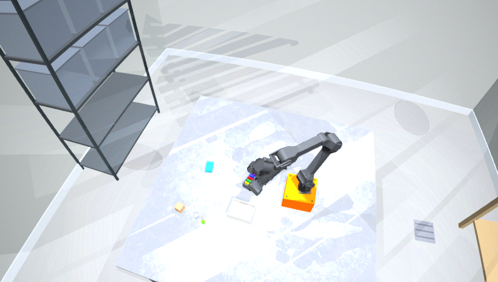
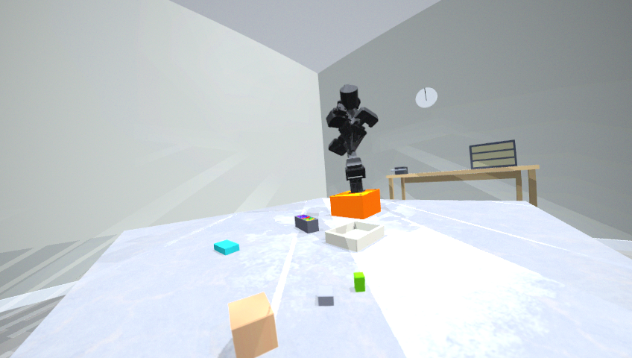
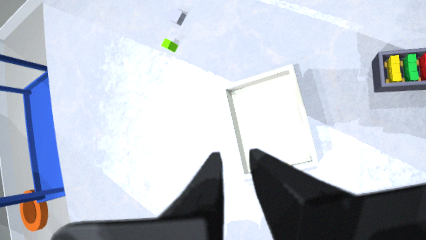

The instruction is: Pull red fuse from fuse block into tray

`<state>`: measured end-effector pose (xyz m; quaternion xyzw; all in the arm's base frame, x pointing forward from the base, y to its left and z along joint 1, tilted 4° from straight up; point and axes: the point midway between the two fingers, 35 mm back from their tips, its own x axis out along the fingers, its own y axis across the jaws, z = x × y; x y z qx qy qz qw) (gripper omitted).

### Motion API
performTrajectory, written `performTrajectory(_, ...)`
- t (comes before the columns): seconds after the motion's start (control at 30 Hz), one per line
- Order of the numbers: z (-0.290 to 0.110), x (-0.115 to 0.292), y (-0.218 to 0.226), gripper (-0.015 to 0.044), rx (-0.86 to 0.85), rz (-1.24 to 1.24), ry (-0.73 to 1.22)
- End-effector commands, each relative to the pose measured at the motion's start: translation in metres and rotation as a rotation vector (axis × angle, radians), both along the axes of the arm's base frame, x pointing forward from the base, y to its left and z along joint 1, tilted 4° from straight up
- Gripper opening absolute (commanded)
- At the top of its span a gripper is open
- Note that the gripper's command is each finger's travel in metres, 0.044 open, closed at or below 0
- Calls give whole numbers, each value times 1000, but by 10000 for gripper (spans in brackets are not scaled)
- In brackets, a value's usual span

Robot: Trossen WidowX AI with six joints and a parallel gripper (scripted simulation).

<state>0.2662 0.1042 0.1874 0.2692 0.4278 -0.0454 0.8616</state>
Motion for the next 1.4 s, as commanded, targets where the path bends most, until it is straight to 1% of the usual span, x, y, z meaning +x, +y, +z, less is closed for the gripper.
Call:
performTrajectory(0.0, -25, 23, -29, 66, -109, -6, 91)
performTrajectory(0.13, -61, 42, -78, 66, -198, -45, 236)
performTrajectory(0.23, -80, 47, -105, 66, -225, -67, 310)
performTrajectory(0.33, -95, 49, -125, 66, -238, -63, 379)
performTrajectory(0.4, -111, 49, -145, 66, -242, -52, 452)
performTrajectory(0.47, -132, 42, -169, 66, -232, -34, 539)
performTrajectory(0.53, -145, 36, -182, 66, -219, -22, 591)
performTrajectory(1.37, -165, 36, -187, 66, -217, -21, 597)
